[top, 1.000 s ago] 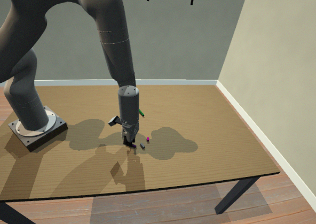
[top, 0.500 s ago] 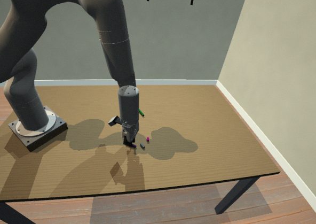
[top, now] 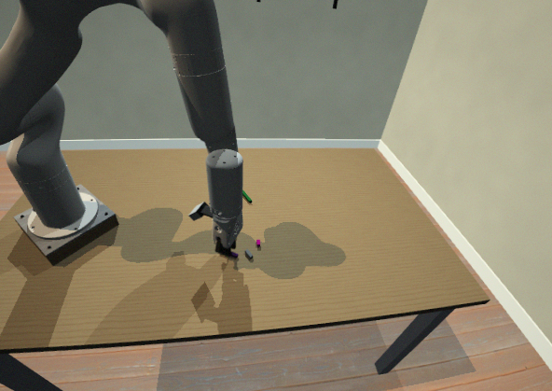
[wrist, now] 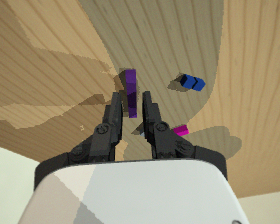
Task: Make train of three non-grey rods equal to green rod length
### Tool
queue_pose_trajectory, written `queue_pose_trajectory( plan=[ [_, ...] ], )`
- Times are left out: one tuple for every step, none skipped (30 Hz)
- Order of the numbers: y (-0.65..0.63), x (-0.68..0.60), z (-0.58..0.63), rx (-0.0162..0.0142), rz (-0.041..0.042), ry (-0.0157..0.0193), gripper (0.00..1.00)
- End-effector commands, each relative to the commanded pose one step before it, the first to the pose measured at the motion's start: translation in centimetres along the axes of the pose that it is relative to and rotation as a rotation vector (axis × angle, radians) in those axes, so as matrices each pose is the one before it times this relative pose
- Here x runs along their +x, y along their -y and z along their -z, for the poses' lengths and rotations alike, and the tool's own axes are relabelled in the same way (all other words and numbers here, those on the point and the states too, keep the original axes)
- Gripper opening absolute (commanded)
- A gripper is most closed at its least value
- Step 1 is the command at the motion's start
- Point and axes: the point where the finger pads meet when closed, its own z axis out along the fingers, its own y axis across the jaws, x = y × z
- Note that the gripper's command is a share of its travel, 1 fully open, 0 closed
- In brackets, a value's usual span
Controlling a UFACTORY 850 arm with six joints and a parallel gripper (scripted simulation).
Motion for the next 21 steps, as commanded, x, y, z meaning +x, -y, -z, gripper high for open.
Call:
queue_pose_trajectory(
  plan=[
    [-0.021, -0.084, 0.061, -0.00042, -0.00003, 0.00162, 0.24],
    [0.0, 0.0, 0.0, 0.0, 0.0, 0.0, 0.24],
    [0.0, 0.0, -0.001, 0.0, 0.0, 0.0, 0.24],
    [0.0, 0.0, -0.004, 0.0, 0.0, 0.0, 0.24],
    [0.0, 0.0, -0.009, 0.0, 0.0, 0.0, 0.24],
    [0.0, 0.0, 0.0, 0.0, 0.0, 0.0, 0.24],
    [0.0, 0.0, 0.0, 0.0, 0.0, 0.0, 0.24],
    [0.0, 0.0, -0.016, 0.0, 0.0, 0.0, 0.24],
    [0.0, 0.0, -0.025, 0.0, 0.0, 0.0, 0.24],
    [0.0, 0.0, -0.035, 0.0, 0.0, 0.0, 0.24],
    [0.0, 0.0, -0.044, 0.0, 0.0, 0.0, 0.24],
    [0.0, 0.0, -0.054, 0.0, 0.0, 0.0, 0.24],
    [0.0, 0.0, -0.064, 0.0, 0.0, 0.0, 0.24],
    [0.0, 0.0, -0.072, 0.0, 0.0, 0.0, 0.24],
    [0.0, 0.0, -0.08, -0.00001, 0.0, 0.0, 0.24],
    [0.0, 0.0, -0.085, -0.00001, 0.0, 0.0, 0.24],
    [0.0, 0.0, -0.083, 0.00001, 0.0, 0.0, 0.24],
    [0.0, 0.0, -0.086, 0.00001, 0.0, 0.0, 0.24],
    [0.0, 0.0, -0.088, 0.0, 0.0, 0.0, 0.24],
    [0.0, 0.0, -0.088, -0.00001, 0.0, 0.0, 0.24],
    [0.0, 0.0, -0.087, -0.00001, 0.0, -0.00001, 0.24]
  ],
)
